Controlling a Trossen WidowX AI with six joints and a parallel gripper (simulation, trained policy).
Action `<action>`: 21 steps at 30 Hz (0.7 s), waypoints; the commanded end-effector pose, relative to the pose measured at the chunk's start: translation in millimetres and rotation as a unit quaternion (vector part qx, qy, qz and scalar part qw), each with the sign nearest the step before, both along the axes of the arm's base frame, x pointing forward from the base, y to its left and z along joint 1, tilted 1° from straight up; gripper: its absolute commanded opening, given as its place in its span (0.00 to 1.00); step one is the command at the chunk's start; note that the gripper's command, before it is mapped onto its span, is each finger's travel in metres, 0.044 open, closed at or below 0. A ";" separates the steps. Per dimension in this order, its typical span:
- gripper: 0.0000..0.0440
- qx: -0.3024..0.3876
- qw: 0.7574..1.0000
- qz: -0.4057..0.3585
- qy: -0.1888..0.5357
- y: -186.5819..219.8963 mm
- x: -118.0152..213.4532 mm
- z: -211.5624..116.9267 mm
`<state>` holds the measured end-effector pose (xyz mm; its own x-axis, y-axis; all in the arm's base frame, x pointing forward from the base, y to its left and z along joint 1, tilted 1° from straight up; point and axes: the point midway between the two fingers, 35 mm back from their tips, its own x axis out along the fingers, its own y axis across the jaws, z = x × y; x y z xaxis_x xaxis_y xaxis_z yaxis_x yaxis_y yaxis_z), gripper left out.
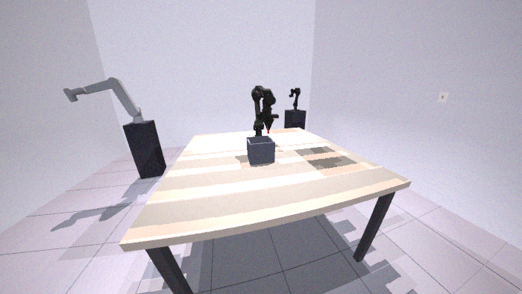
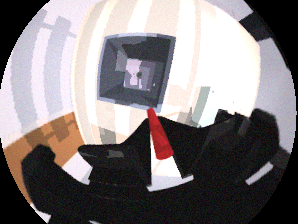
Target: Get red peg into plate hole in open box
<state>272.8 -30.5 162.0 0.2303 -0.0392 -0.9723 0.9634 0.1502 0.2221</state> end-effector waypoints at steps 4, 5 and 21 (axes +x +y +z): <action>0.00 -0.005 1.000 -0.001 0.010 -15.8 5.1 -3.6; 0.00 -0.005 1.000 -0.001 0.012 -18.1 6.0 -4.3; 0.00 -0.005 1.000 -0.002 0.030 -52.9 19.6 -26.7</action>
